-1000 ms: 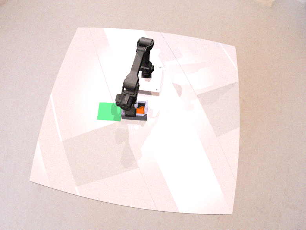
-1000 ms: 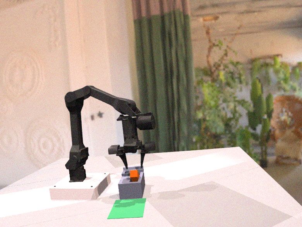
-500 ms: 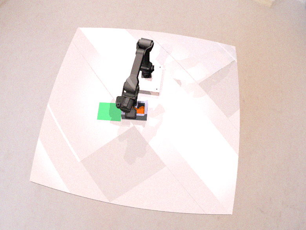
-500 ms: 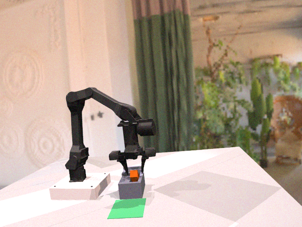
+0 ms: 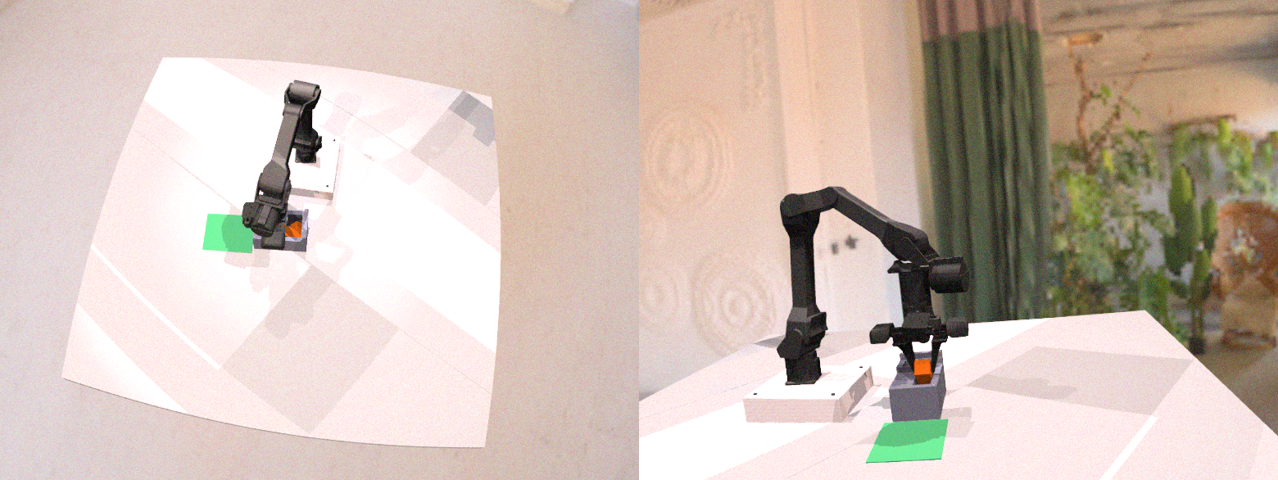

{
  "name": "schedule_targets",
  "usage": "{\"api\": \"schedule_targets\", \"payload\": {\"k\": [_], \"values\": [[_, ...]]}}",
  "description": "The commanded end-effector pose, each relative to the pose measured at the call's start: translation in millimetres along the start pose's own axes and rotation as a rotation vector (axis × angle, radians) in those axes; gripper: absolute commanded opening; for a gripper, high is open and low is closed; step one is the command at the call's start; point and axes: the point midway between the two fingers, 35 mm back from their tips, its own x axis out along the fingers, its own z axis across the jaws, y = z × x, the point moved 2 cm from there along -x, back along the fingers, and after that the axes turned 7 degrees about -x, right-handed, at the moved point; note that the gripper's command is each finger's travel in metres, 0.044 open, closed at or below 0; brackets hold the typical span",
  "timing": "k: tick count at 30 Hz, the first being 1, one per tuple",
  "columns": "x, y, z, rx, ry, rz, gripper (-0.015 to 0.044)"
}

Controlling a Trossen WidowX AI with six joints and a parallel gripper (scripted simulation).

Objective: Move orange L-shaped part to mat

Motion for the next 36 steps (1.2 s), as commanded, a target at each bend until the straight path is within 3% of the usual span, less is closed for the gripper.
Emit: {"api": "schedule_targets", "payload": {"k": [1,7,10,36], "values": [[0,0,0,0.000,-0.001,0.000,0.0122],[0,0,0,0.000,-0.001,0.000,0.0082],[0,0,0,0.000,-0.001,0.000,0.0003],[-30,0,0,0.003,0.001,0.003,0.0000]]}}
